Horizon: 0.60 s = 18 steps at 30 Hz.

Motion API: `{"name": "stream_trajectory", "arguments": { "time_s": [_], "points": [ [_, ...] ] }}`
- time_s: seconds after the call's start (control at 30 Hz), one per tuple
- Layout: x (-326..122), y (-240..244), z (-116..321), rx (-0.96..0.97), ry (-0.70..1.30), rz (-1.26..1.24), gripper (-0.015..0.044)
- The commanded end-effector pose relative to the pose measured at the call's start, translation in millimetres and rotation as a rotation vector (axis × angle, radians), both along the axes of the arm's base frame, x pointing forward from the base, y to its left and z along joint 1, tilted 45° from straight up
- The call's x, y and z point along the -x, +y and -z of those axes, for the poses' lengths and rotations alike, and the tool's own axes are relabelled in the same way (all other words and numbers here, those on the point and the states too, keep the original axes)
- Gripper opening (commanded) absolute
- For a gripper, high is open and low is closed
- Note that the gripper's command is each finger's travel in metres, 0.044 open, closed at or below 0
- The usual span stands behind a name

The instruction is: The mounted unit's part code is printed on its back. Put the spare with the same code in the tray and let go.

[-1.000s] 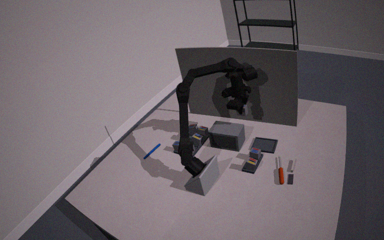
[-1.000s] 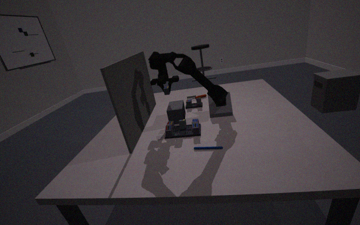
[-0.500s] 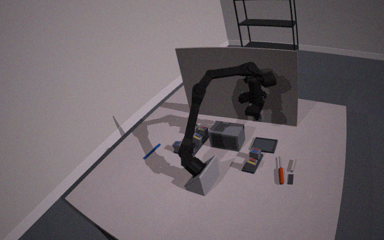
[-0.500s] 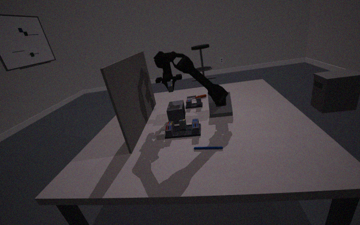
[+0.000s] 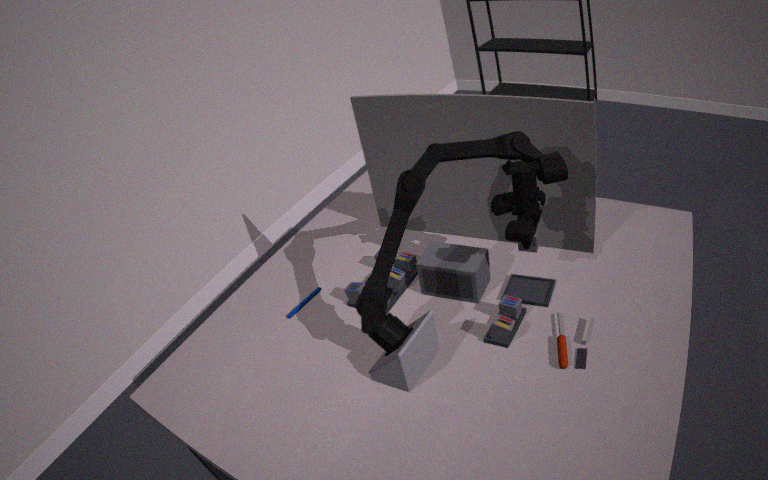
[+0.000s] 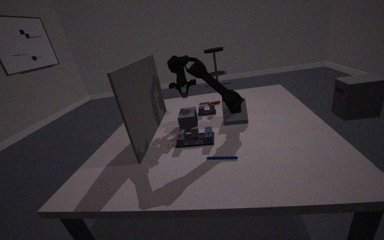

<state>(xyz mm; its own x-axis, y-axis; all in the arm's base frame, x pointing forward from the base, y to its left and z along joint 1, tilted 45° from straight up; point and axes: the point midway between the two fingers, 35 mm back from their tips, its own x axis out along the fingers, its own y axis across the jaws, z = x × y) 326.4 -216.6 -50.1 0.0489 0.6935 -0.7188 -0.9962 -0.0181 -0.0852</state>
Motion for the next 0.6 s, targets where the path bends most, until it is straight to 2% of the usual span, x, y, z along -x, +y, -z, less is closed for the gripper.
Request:
{"name": "stream_trajectory", "arguments": {
  "time_s": [0.0,0.57],
  "points": [
    [0,2,4,-0.001,0.000,-0.002,0.0000],
    [-3,10,15,-0.001,-0.001,-0.002,0.0000]
  ]
}}
